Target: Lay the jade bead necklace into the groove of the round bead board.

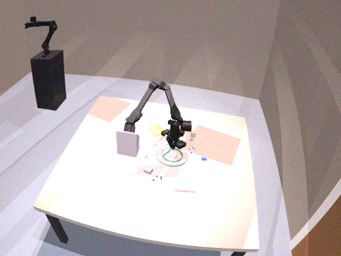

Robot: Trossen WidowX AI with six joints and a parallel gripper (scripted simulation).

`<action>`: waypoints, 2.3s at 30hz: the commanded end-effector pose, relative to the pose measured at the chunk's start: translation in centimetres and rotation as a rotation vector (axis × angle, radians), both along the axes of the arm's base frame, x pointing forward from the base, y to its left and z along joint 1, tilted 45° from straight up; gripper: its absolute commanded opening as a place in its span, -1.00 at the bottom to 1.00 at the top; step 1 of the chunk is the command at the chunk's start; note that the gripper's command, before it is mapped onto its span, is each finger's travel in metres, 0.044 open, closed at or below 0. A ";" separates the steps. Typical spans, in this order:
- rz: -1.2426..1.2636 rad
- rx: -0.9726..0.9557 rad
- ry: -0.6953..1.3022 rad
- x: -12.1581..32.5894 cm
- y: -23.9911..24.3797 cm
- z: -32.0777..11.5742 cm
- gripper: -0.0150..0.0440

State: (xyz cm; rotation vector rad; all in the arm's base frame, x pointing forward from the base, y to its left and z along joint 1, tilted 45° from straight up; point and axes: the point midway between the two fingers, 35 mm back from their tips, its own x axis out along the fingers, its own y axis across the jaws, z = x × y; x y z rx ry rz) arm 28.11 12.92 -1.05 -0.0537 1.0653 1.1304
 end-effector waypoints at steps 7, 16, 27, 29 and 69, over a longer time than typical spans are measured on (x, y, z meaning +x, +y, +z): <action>0.000 0.000 0.000 0.0 0.0 0.0 -0.49; 0.000 0.000 0.000 0.0 0.0 0.0 -0.49; 0.000 0.000 0.000 0.0 0.0 0.0 -0.49; 0.000 0.000 0.000 0.0 0.0 0.0 -0.49; -0.003 -0.002 0.010 -0.6 0.5 0.3 -0.49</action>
